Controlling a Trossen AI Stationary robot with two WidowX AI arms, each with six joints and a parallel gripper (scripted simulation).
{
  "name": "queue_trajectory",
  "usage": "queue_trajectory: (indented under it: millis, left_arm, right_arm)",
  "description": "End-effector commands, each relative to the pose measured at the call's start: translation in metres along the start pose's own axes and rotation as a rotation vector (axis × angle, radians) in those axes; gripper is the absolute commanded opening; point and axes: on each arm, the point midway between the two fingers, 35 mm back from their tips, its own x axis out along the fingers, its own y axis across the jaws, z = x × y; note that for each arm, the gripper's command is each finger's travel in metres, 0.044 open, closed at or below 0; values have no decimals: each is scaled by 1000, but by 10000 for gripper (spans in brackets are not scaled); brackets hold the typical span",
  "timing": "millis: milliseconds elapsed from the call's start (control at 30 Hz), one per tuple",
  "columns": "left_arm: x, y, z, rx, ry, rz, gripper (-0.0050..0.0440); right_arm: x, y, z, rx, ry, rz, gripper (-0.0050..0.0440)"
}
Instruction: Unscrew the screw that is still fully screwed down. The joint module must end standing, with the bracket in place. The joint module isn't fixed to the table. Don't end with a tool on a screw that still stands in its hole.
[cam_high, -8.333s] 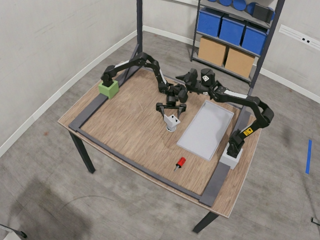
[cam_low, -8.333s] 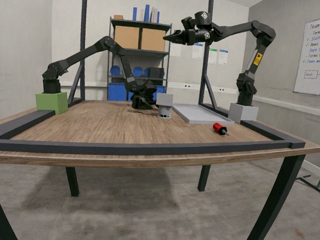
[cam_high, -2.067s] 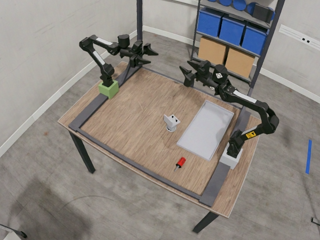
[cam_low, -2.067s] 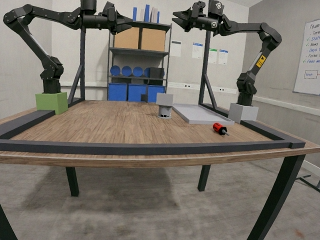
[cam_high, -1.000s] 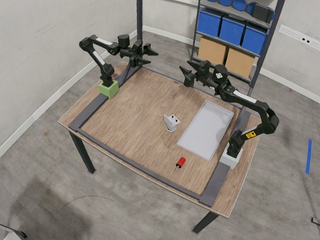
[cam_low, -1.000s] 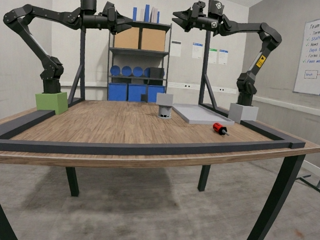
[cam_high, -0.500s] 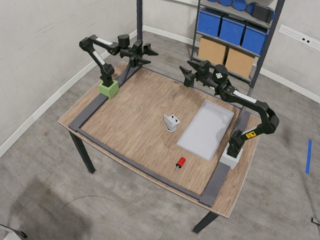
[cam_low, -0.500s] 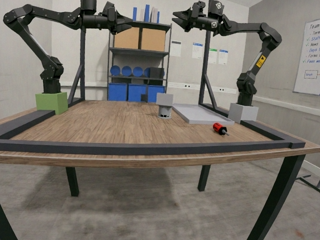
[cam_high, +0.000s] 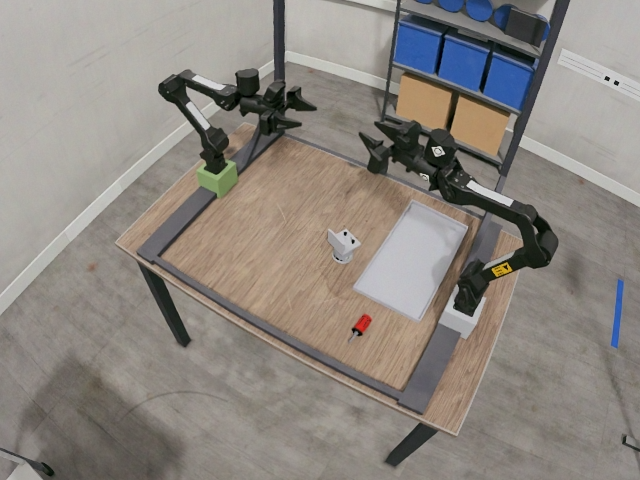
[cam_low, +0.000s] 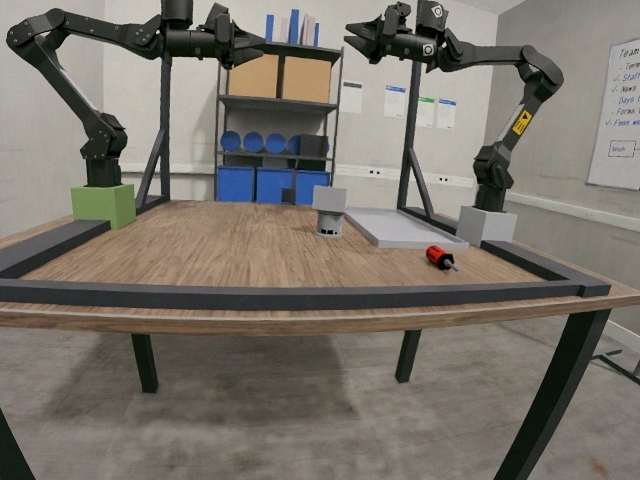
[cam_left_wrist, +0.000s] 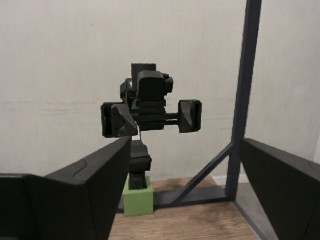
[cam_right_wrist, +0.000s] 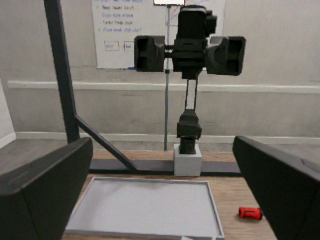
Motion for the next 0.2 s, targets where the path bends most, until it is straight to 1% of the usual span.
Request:
queue_trajectory:
  millis: [0,167]
  left_arm:
    - [-2,0,11,6,-29,-2,300]
    - [-2,0,11,6,-29,-2,300]
  right_arm:
    - [-3,-1,10,-2,-27,-2,400]
    - [-3,-1,10,-2,-27,-2,400]
